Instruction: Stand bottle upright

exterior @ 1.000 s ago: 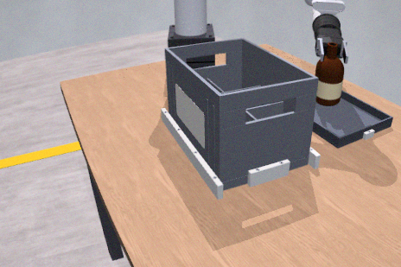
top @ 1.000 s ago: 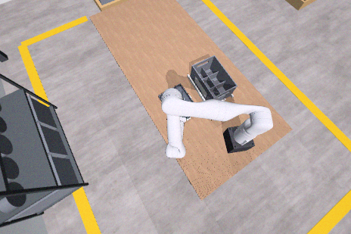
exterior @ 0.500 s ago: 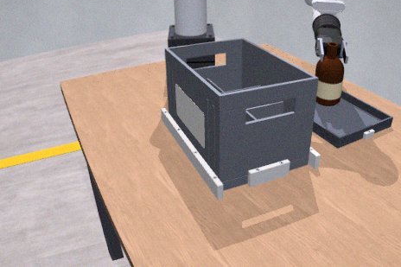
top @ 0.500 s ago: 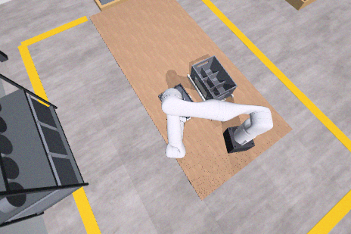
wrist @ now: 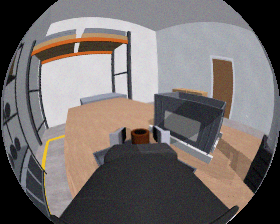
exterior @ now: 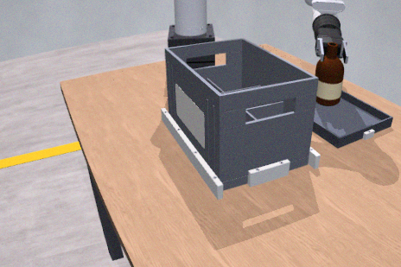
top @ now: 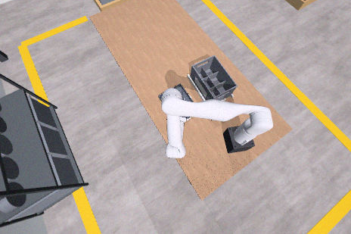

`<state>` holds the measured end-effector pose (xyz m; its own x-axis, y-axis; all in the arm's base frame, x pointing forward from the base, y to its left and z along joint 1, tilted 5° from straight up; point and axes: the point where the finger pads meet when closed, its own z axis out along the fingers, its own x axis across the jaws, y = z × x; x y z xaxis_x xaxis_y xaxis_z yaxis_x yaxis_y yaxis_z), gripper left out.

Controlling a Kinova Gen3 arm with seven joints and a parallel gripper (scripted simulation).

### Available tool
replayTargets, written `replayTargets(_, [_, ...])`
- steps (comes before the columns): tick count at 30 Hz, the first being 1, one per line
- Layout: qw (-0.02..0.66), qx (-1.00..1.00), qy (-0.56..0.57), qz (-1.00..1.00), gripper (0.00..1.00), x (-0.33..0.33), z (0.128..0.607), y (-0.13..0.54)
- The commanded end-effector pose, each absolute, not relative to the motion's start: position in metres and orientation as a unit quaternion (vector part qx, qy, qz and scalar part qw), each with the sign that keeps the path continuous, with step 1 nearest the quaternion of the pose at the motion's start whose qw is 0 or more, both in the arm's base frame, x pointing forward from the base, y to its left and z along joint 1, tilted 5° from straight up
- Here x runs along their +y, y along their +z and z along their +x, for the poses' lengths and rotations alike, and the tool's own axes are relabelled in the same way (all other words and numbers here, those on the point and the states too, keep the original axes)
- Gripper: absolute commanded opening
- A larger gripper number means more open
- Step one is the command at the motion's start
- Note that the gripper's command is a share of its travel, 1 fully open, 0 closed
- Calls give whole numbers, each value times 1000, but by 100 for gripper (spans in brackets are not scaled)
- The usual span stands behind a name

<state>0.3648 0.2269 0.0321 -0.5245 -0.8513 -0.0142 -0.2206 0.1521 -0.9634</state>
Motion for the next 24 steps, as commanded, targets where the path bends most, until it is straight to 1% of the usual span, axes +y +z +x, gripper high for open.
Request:
replayTargets(1, [303, 699, -523, -382, 100, 228, 366, 32])
replayTargets(24, [302, 698, -524, -383, 100, 228, 365, 54])
